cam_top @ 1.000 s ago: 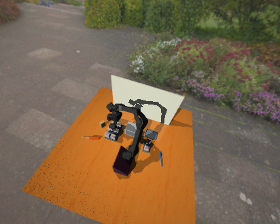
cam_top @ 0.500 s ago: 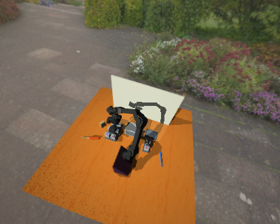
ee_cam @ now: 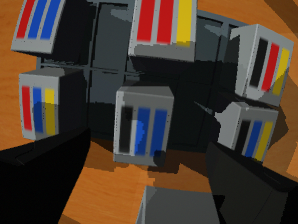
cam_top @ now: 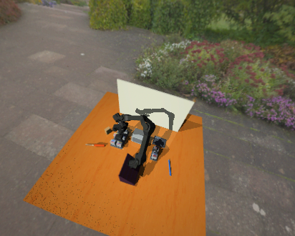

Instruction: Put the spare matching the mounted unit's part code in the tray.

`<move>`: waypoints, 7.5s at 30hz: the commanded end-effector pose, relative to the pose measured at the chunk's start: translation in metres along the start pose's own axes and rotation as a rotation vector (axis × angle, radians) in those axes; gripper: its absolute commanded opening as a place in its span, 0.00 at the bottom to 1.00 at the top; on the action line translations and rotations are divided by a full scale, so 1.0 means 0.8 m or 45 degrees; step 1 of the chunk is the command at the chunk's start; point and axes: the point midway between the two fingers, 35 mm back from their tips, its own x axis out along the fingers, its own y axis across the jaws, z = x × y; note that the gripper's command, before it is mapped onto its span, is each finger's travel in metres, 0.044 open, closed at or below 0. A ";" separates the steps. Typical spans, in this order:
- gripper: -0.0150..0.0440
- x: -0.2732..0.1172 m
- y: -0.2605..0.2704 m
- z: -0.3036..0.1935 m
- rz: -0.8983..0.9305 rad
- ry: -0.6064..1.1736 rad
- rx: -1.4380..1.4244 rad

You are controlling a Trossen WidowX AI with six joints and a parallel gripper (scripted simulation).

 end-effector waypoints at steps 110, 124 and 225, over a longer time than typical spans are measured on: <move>0.25 -0.126 -0.033 -0.038 0.012 -0.014 0.024; 0.25 -0.136 -0.101 -0.168 0.002 -0.059 0.027; 0.25 -0.048 -0.113 -0.452 0.001 0.025 -0.007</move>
